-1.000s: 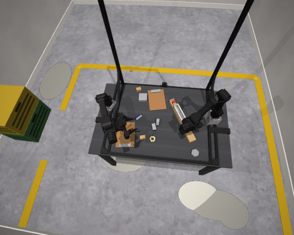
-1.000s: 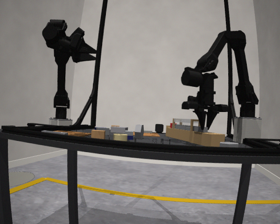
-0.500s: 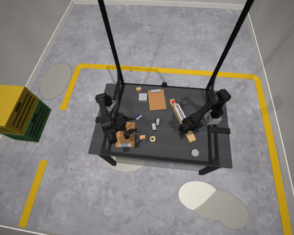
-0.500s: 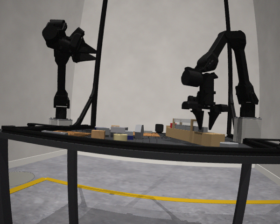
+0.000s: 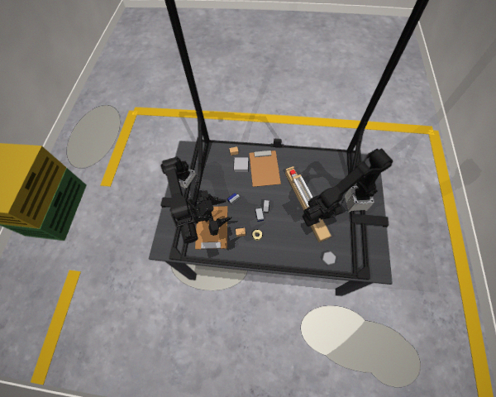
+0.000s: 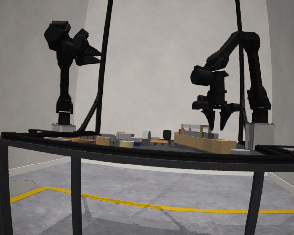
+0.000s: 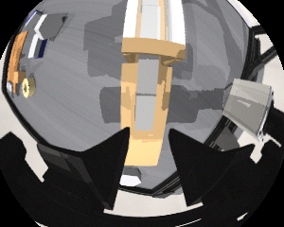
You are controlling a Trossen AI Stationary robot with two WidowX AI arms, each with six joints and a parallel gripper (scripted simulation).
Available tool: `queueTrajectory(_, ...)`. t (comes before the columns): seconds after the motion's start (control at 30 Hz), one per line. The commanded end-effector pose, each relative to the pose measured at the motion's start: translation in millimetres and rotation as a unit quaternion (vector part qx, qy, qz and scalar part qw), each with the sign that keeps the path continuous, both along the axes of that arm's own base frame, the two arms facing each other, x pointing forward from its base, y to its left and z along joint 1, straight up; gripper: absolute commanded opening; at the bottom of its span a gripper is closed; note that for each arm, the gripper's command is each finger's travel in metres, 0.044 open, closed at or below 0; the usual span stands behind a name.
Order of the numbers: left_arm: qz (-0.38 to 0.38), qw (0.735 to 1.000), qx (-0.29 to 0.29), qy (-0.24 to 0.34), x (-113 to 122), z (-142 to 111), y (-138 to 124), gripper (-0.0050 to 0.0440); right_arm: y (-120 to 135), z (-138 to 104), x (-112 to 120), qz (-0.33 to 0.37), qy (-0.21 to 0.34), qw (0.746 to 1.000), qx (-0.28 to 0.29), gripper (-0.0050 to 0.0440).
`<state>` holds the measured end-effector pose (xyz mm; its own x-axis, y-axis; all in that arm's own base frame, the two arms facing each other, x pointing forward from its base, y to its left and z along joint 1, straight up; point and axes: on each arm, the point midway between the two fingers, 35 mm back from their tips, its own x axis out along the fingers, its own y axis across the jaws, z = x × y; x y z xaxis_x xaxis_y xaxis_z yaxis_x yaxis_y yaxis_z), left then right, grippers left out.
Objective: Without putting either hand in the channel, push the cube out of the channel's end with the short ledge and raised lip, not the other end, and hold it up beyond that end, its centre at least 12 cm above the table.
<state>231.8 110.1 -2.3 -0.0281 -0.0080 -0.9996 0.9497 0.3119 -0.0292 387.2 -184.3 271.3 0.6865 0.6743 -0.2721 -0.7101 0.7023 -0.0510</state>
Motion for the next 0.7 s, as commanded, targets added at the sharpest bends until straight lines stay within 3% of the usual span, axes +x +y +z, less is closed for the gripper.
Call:
queueTrajectory(0.0, -0.003, 1.000, 0.004, -0.014, 4.2, 44.7, 0.3, 0.0200, 0.5, 0.3, 0.1, 0.001, 0.000, 1.000, 0.000, 0.0400)
queueTrajectory(0.13, -0.004, 1.000, 0.004, -0.014, 2.5, 56.5, -0.8, 0.0200, 0.5, 0.3, 0.1, 0.001, 0.000, 1.000, 0.000, 0.0400)
queueTrajectory(0.53, -0.002, 1.000, 0.005, -0.012, 1.9, 55.1, -0.7, 0.0200, 0.5, 0.3, 0.1, 0.001, 0.000, 1.000, 0.000, 0.0400)
queueTrajectory(0.57, -0.002, 1.000, 0.005, -0.012, 1.9, 55.1, -0.7, 0.0220, 0.5, 0.3, 0.1, 0.001, 0.000, 1.000, 0.000, 0.0400)
queueTrajectory(0.67, -0.002, 1.000, 0.005, -0.012, 2.2, 55.1, -0.9, 0.0220, 0.5, 0.3, 0.1, 0.001, 0.000, 1.000, 0.000, 0.0400)
